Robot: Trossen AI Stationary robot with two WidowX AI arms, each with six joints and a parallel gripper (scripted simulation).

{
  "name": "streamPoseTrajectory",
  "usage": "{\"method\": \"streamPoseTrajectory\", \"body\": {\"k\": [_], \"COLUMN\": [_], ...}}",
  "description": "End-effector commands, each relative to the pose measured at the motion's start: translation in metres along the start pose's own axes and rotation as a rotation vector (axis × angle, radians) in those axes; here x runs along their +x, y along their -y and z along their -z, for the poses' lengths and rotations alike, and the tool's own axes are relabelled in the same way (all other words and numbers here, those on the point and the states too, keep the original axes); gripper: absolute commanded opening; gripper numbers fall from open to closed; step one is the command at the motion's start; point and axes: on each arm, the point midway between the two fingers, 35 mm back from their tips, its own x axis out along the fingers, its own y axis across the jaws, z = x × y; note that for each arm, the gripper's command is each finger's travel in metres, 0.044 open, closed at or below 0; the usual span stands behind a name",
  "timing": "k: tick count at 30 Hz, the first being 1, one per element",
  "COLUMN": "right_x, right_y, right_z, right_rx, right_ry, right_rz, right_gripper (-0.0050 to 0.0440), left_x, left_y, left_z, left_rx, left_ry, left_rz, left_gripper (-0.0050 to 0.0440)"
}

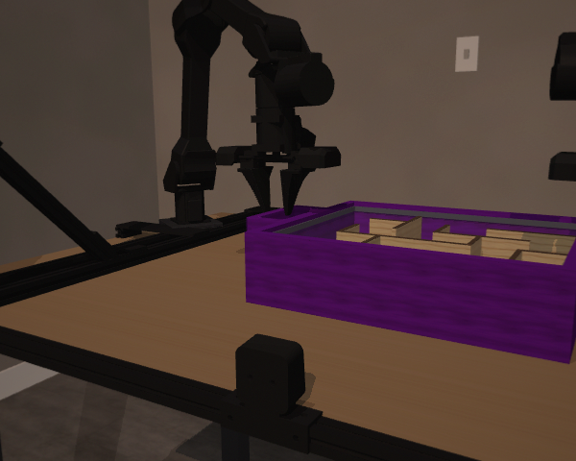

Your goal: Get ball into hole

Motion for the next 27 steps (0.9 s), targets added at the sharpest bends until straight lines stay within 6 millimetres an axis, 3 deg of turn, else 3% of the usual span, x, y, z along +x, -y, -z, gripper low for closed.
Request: {"method": "streamPoseTrajectory", "body": {"k": [1, 24, 27], "right_x": [0.009, 0.041, 0.041], "right_y": [-0.005, -0.008, -0.008], "right_z": [0.001, 0.001, 0.001], "right_rx": [-0.004, -0.003, -0.003], "right_ry": [0.001, 0.003, 0.003], "right_rz": [-0.020, -0.021, -0.021], "right_gripper": [0.0169, 0.0169, 0.0097], "left_x": [0.009, 0.041, 0.041], "left_y": [-0.002, -0.004, -0.004], "left_z": [0.000, -0.001, -0.001], "left_rx": [-0.004, -0.003, -0.003], "left_ry": [0.003, 0.003, 0.003], "left_rz": [-0.013, -0.013, -0.013], "left_gripper": [0.0169, 0.0169, 0.0097]}}
